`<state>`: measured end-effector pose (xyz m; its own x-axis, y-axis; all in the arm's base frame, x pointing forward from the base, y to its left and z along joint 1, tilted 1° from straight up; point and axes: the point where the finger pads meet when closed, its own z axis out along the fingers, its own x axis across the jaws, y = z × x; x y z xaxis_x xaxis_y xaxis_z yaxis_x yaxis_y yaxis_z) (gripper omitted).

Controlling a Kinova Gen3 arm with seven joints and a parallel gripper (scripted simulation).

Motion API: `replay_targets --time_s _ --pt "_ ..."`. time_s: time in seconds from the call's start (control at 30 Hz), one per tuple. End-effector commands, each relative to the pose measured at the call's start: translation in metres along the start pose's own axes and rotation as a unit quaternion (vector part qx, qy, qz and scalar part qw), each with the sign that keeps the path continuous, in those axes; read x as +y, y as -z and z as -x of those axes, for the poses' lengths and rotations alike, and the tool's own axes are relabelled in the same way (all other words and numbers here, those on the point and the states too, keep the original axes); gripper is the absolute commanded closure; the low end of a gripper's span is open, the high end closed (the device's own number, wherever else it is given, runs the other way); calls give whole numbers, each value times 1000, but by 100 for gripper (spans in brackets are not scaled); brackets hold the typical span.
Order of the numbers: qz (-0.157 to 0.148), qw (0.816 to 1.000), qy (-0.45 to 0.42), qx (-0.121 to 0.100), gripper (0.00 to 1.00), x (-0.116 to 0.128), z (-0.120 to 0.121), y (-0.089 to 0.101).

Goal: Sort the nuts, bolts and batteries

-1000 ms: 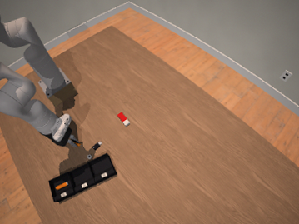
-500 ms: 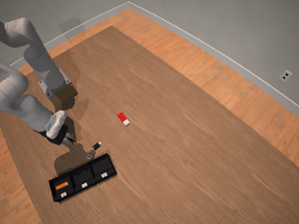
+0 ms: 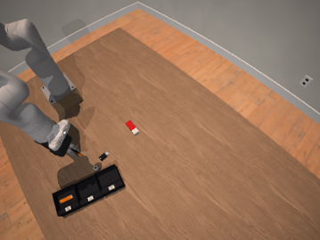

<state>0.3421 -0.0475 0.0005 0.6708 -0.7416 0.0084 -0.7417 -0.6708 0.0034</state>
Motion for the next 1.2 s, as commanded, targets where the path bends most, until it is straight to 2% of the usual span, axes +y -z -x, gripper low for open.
replay_targets --time_s 0.0,0.07,0.4,0.57,0.63,0.8,0.9,0.97,1.17 --pt "-3 1000 -8 2 76 -1 -20 0" --pt "-3 1000 -8 2 76 -1 -20 0" --pt "-3 1000 -8 2 76 -4 -77 1" --pt "-3 993 117 2 76 -5 -107 1" --pt "-3 993 117 2 76 -5 -107 1" --pt "-3 971 239 3 76 -7 -137 1" --pt "-2 950 312 3 76 -8 -155 1" --pt "-2 935 355 3 76 -7 -158 1" --pt "-2 935 355 3 76 -5 -159 1"
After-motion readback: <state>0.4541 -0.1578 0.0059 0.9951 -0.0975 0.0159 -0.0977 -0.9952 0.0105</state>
